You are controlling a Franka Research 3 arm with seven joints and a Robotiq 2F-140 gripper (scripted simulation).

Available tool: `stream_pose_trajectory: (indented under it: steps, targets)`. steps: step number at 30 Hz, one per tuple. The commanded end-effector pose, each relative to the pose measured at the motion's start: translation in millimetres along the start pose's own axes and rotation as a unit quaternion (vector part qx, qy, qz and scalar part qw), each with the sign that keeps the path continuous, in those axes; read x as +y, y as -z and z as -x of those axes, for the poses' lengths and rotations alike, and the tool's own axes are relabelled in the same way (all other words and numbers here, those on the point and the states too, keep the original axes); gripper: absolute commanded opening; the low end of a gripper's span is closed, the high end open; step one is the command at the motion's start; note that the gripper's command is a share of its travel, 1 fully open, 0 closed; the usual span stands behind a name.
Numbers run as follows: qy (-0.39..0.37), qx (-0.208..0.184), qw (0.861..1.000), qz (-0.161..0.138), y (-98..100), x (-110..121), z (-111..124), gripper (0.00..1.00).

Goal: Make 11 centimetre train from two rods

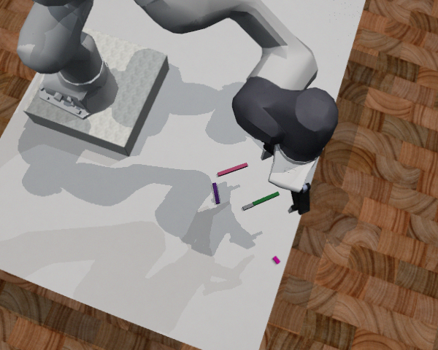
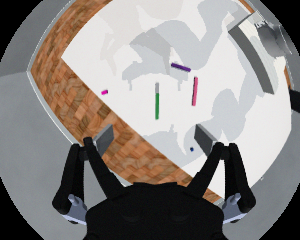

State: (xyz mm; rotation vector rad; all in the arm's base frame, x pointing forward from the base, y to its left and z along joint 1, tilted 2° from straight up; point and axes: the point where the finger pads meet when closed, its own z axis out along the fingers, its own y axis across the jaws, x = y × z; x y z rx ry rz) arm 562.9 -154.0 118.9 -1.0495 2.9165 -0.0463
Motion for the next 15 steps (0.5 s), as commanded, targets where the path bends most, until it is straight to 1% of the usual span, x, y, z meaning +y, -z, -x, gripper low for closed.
stream_pose_trajectory:
  steps: [1,5,15]
  targets:
    - [-0.006,0.008,1.0,0.008,6.6,5.6,-4.4,1.0]
    - [-0.006,0.008,1.0,0.008,12.8,5.4,-4.3,1.0]
    - [-0.006,0.008,1.0,0.008,13.5,5.4,-4.3,1.0]
